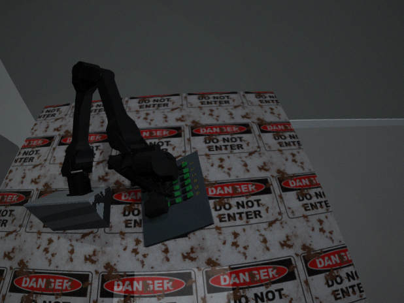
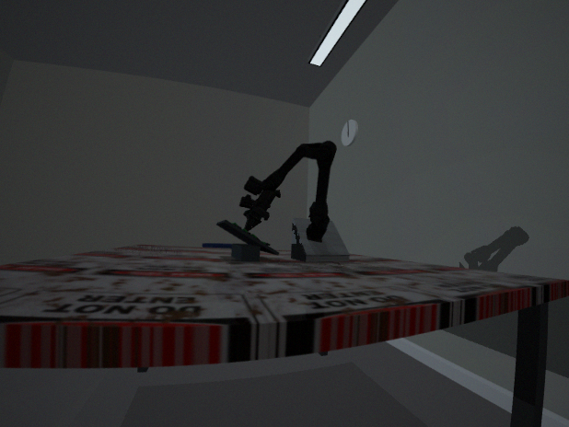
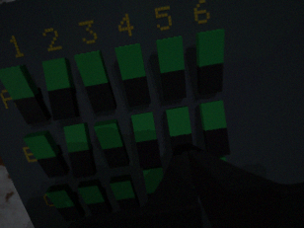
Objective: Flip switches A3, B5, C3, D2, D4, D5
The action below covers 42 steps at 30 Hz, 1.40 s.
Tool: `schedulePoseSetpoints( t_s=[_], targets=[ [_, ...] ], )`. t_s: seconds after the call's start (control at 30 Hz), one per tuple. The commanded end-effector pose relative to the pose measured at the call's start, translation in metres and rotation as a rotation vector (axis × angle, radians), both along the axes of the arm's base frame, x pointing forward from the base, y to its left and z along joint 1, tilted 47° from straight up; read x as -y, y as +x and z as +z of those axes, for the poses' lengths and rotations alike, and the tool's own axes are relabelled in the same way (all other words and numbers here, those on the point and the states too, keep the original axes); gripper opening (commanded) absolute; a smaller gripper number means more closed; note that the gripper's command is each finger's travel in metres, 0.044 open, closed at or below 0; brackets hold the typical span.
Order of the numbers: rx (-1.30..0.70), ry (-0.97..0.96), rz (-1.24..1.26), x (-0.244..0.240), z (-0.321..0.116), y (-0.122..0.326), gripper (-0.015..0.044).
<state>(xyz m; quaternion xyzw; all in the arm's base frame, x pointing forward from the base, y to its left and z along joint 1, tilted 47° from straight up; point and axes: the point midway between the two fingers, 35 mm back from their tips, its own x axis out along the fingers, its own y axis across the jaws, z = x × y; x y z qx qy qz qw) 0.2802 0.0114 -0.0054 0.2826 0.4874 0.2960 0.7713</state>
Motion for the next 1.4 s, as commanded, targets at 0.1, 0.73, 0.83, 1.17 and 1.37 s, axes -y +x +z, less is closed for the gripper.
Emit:
schedulePoseSetpoints(
  t_s=[0.1,0.73,0.83,1.17,1.37],
  targets=[
    [0.0,0.003,-0.002,-0.001,0.0,0.001,0.0],
    [-0.014,-0.011,0.009,0.028,0.018,-0.009,0.0],
    [-0.019,-0.005,0.017,0.045,0.036,-0.018,0.0],
    [-0.021,-0.003,0.017,0.023,0.055,-0.038,0.0],
    [-0.022,-0.003,0.018,0.013,0.06,-0.046,0.0]
  ],
)
